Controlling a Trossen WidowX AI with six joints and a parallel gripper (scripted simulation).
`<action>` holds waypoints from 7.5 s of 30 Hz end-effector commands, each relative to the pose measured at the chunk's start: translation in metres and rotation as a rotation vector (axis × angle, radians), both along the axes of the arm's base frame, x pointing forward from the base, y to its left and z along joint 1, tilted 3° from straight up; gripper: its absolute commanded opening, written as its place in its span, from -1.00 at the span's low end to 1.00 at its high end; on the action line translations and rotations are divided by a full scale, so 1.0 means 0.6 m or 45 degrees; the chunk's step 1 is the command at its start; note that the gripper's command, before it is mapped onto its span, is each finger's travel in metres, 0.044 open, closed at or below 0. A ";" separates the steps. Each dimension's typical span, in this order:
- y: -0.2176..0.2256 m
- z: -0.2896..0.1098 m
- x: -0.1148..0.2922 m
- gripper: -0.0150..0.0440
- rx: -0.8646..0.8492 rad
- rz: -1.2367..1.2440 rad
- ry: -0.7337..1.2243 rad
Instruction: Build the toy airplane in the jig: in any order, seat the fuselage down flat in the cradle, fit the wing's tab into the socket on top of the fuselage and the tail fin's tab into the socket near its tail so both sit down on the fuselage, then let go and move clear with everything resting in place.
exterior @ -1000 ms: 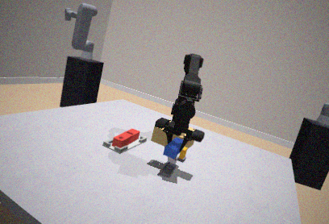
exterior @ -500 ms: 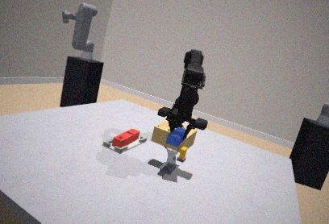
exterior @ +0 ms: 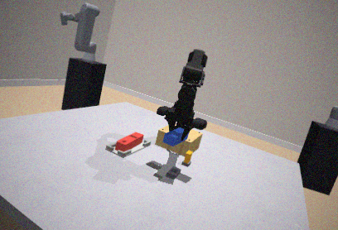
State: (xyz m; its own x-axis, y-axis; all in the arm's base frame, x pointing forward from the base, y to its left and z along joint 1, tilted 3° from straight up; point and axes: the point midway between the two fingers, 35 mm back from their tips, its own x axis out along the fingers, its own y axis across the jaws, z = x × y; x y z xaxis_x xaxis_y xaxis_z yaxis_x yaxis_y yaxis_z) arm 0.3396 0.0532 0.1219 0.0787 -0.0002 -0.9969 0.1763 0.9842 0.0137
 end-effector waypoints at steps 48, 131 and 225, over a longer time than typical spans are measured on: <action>-0.254 -0.050 -0.092 -0.49 0.072 -1.097 0.001; -0.367 -0.154 -0.206 0.17 0.121 -1.833 -0.008; -0.027 -0.017 -0.171 1.00 -0.006 0.096 0.014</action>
